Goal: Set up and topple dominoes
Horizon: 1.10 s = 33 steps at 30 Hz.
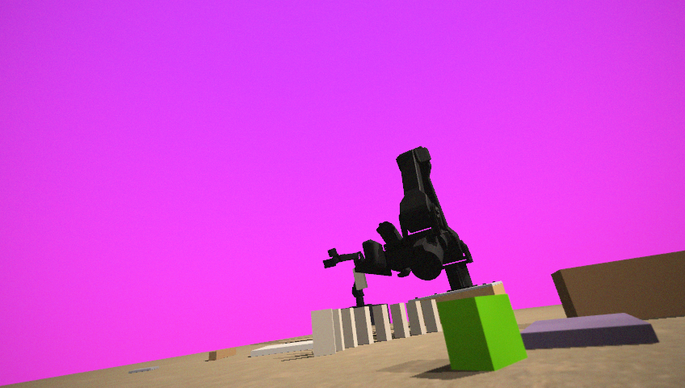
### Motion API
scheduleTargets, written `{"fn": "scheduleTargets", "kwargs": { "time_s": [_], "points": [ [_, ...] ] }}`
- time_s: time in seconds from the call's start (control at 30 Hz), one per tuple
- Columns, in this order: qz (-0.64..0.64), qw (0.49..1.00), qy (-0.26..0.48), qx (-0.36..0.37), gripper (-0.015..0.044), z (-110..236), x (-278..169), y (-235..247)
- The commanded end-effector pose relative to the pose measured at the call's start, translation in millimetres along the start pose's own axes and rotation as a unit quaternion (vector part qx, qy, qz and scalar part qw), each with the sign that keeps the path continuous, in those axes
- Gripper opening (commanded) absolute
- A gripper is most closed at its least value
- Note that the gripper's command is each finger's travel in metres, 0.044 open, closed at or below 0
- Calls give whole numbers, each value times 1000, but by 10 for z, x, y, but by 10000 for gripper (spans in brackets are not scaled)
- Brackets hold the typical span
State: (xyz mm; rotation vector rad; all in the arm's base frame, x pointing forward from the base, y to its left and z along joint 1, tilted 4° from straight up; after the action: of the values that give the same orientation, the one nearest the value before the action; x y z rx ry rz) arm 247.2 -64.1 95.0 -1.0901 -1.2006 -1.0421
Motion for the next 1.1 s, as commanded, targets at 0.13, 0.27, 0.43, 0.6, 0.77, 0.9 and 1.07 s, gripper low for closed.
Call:
{"fn": "scheduleTargets", "kwargs": {
  "time_s": [0.13,0.27,0.43,0.6,0.77,0.9,1.07],
  "points": [
    [11,1000,0,-1,27,-31,-230,34],
    [11,1000,1,-1,27,-44,-323,58],
    [11,1000,2,-1,27,-60,-430,84],
    [11,1000,2,-1,27,-76,-526,106],
    [11,1000,3,-1,27,-91,-611,124],
    [11,1000,3,-1,27,-103,-671,134],
    [11,1000,3,-1,27,-117,-737,143]
  ]
}}
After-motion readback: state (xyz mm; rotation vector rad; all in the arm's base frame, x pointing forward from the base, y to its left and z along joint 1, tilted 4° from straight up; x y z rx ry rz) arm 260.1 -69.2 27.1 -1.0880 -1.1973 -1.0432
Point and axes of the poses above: the point midway between the two fingers, 35 mm back from their tips, its own z axis back along the fingers, its own y axis across the jaws, x = y × z, the point moved 4 cm from there along z, back along the fingers, and after that the axes turned 10 degrees about z, right-handed, at the moved point
